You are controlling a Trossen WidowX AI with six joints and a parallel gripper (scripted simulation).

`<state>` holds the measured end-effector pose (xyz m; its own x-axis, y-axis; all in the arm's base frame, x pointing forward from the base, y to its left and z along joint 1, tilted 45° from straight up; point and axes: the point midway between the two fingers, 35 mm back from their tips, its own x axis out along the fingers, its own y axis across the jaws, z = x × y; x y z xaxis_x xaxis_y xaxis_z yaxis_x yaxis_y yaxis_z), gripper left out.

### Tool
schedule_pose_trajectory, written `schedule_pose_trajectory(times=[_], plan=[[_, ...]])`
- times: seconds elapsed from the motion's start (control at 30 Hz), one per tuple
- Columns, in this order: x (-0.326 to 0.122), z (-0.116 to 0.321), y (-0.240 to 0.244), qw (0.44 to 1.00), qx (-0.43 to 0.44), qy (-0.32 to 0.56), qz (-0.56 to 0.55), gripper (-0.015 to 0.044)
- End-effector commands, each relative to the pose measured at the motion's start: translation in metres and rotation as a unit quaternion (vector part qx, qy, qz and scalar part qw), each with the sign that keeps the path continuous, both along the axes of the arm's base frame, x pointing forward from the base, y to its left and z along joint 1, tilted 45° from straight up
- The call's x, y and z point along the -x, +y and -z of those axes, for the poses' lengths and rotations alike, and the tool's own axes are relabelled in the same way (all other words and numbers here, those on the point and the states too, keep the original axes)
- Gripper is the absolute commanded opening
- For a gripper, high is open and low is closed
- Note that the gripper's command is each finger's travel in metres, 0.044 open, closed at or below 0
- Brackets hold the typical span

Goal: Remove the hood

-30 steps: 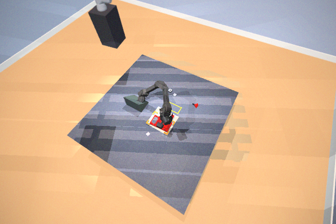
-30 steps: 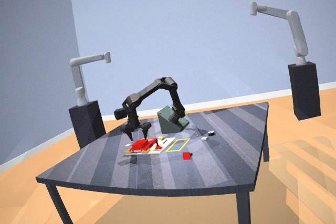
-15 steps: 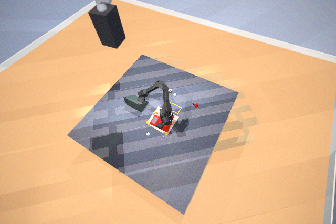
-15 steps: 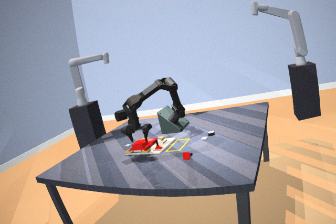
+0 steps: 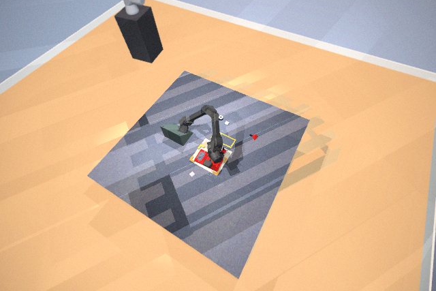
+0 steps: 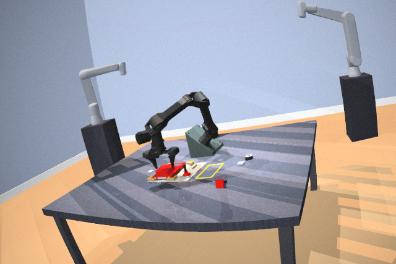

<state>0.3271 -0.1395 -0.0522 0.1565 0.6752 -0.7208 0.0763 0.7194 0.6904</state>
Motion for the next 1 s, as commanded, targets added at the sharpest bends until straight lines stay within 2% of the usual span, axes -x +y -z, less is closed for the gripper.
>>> schedule_pose_trajectory(times=[0.0, 0.77, 0.87, 0.97], plan=[[-0.0003, 0.0024, 0.0038, 1.000, -0.004, 0.002, 0.001, 0.0440], [-0.0019, 0.0101, 0.0114, 1.000, -0.004, 0.002, 0.000, 0.0440], [-0.0019, 0.0083, 0.0081, 1.000, 0.000, 0.000, 0.000, 0.0361], [-0.0019, 0.0083, 0.0081, 1.000, 0.000, 0.000, 0.000, 0.0341]])
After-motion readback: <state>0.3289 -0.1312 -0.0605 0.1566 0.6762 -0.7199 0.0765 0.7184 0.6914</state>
